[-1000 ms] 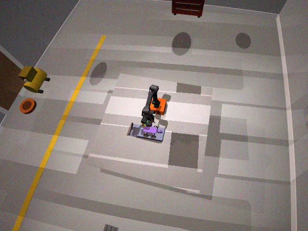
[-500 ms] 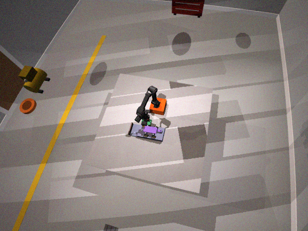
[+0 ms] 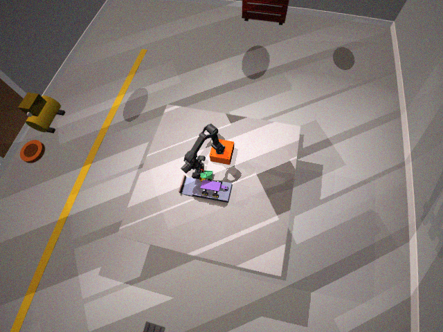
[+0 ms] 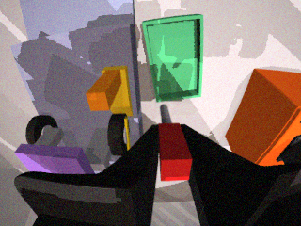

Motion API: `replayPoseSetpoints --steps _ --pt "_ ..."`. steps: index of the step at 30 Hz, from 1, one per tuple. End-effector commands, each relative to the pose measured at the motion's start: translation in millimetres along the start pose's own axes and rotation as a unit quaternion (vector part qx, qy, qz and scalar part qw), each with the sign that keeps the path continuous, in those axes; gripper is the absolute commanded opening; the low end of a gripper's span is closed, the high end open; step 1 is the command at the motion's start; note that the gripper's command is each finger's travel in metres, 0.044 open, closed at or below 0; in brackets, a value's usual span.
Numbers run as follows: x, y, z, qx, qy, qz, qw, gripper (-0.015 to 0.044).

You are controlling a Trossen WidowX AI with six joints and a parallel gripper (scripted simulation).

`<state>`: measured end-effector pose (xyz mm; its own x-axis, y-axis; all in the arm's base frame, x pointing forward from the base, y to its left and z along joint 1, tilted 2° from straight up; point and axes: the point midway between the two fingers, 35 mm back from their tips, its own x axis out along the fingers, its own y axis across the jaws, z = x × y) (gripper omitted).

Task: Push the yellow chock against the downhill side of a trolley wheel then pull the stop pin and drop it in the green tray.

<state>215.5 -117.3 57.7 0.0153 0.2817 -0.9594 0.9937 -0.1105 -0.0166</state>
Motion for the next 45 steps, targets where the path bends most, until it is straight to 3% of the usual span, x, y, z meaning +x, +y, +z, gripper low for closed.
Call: replayPoseSetpoints --steps 1,23,45 --pt "-0.7 0.3 0.6 0.014 -0.005 0.0 1.0 0.0" --pt "0.7 -0.5 -4.5 0.331 -0.068 0.029 0.941 0.0" --pt "1.0 0.3 -9.2 0.609 -0.109 0.087 0.78 0.0"
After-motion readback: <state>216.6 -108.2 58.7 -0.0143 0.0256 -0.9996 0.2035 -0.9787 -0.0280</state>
